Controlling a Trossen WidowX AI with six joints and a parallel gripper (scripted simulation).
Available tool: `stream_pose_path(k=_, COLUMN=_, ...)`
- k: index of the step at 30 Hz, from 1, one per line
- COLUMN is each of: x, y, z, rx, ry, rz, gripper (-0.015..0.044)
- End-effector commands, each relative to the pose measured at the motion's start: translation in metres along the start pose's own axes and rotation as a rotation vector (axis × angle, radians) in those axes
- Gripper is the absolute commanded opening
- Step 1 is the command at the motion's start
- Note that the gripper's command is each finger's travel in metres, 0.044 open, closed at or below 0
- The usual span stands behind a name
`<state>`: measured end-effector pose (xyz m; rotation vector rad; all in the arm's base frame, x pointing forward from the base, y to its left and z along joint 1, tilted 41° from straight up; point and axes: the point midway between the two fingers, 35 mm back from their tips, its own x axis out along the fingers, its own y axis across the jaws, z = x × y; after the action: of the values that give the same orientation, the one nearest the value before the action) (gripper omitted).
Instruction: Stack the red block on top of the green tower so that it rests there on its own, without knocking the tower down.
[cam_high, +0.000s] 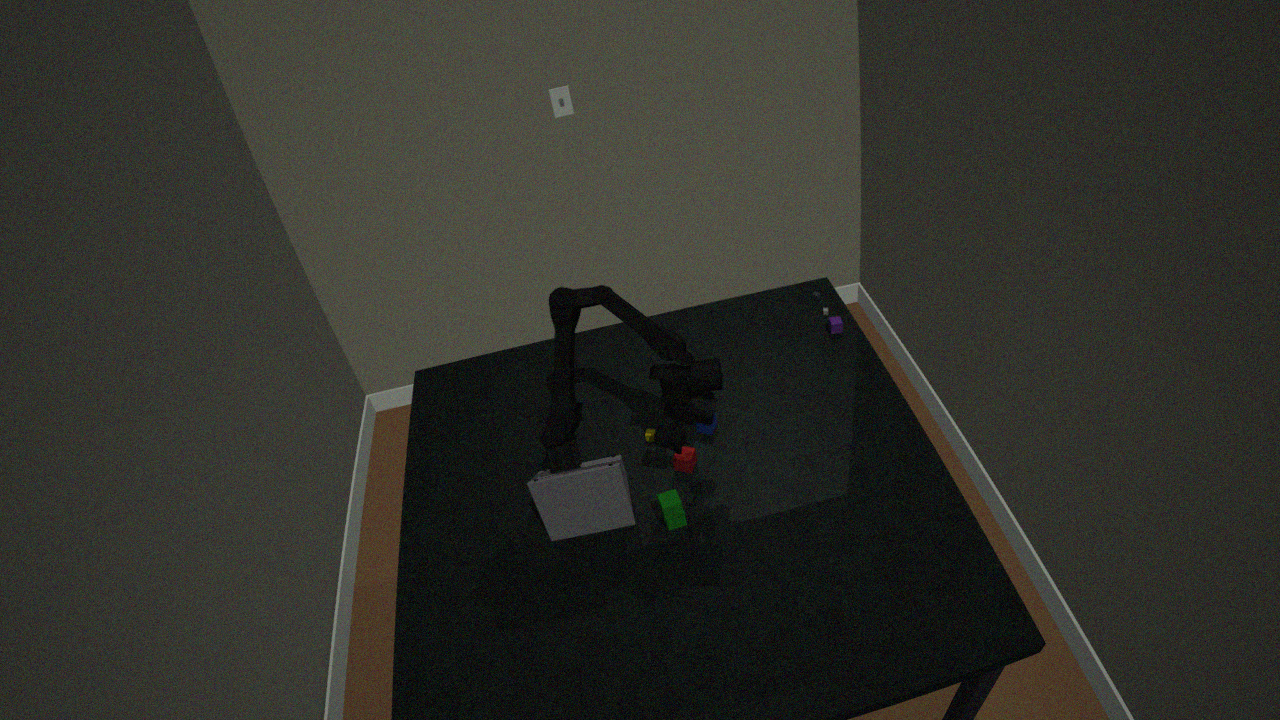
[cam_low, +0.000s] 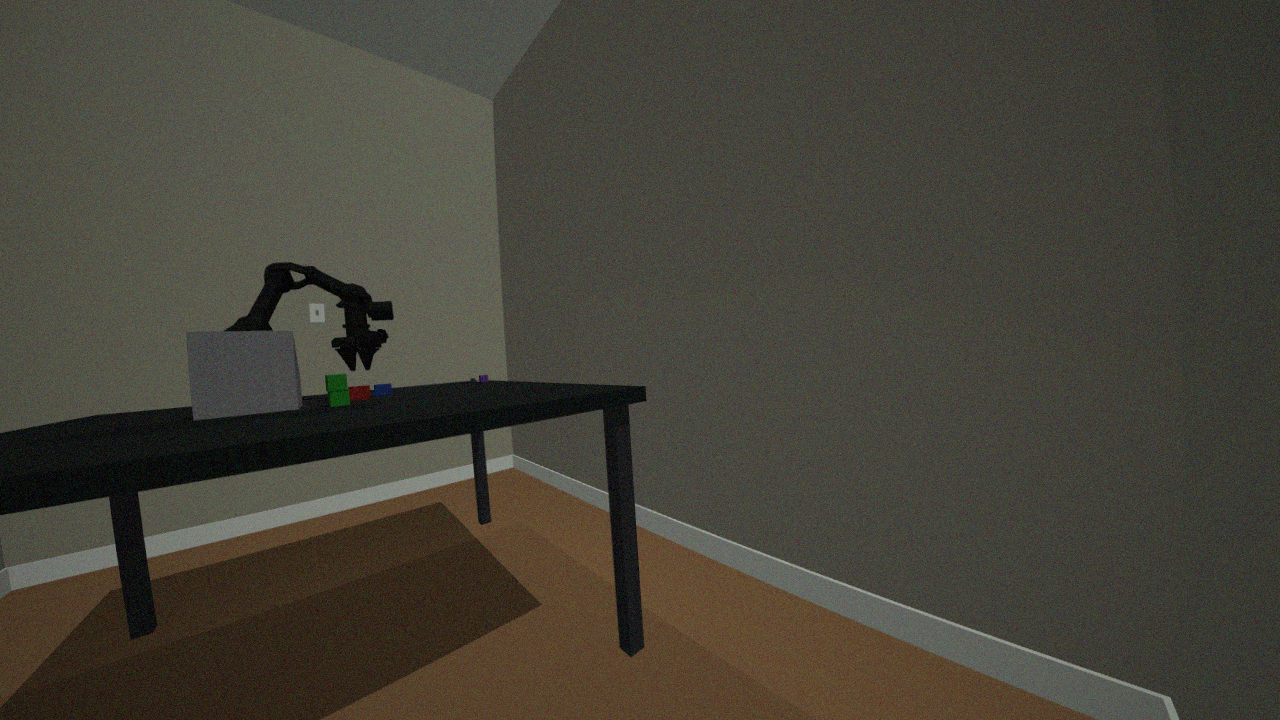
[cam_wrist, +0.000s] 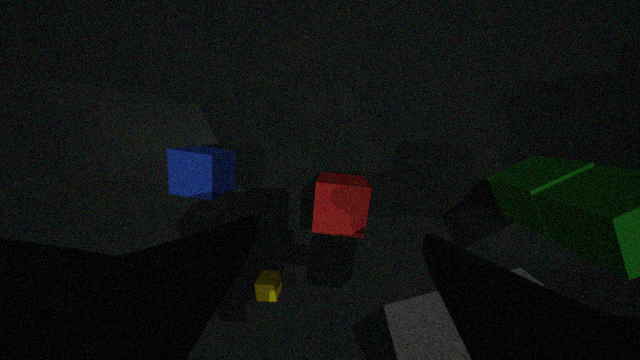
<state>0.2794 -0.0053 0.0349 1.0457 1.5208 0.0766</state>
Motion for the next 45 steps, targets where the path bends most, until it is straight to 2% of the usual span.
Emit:
stream_pose_path(k=1, x=0.031, y=-0.002, z=-0.008, rx=0.013, ry=0.022, rz=0.000, gripper=0.0440)
stream_pose_path(k=45, x=0.084, y=-0.002, z=-0.010, rx=0.013, ry=0.023, rz=0.003, gripper=0.0440)
